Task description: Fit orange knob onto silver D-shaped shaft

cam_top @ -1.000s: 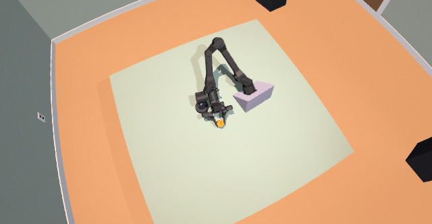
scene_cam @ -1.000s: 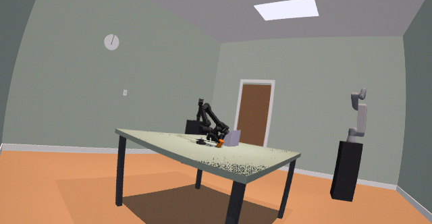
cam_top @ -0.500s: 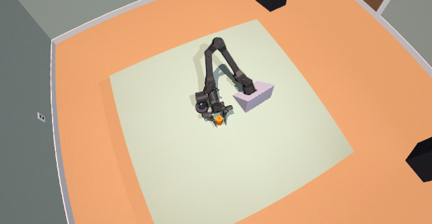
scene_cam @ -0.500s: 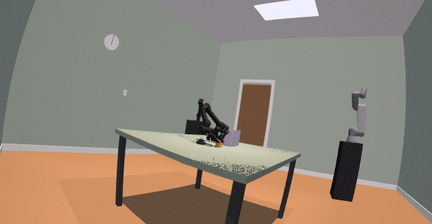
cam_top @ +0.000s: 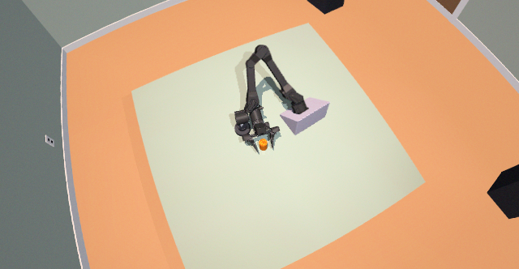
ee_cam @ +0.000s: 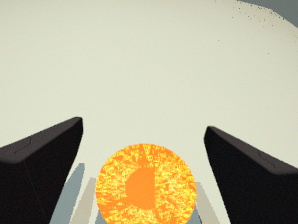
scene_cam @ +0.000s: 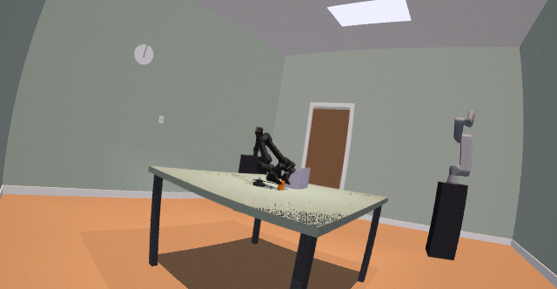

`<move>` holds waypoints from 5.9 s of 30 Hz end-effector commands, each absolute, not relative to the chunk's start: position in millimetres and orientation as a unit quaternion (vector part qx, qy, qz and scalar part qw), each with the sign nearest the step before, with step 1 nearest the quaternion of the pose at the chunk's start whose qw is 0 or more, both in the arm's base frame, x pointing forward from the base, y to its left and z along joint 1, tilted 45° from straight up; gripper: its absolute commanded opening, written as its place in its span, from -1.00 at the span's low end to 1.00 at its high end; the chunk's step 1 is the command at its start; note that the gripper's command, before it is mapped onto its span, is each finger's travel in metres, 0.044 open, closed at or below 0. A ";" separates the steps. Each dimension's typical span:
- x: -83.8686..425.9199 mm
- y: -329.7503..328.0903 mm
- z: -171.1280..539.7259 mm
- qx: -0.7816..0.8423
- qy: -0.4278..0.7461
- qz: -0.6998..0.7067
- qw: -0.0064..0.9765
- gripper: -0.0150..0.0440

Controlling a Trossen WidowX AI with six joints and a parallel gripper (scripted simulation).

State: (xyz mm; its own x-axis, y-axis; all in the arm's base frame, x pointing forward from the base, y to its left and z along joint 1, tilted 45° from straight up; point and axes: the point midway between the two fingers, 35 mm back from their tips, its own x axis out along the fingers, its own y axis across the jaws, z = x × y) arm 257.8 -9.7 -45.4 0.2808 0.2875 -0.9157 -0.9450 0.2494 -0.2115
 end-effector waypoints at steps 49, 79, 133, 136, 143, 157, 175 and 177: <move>260.1 57.5 31.5 -0.471 0.715 -0.026 0.516 1.00; 259.4 58.0 30.1 0.110 0.425 -0.576 0.690 1.00; 257.4 -19.6 -47.7 0.109 0.424 -0.576 0.690 1.00; 256.7 -23.1 -50.8 0.109 0.423 -0.576 0.690 1.00; 256.4 -24.7 -52.2 0.109 0.423 -0.577 0.690 0.64; 257.8 -22.0 -50.4 0.109 0.424 -0.576 0.690 -0.27; 276.0 52.6 11.5 0.113 0.430 -0.570 0.690 -0.49; 275.7 60.1 19.4 0.113 0.429 -0.571 0.690 -0.49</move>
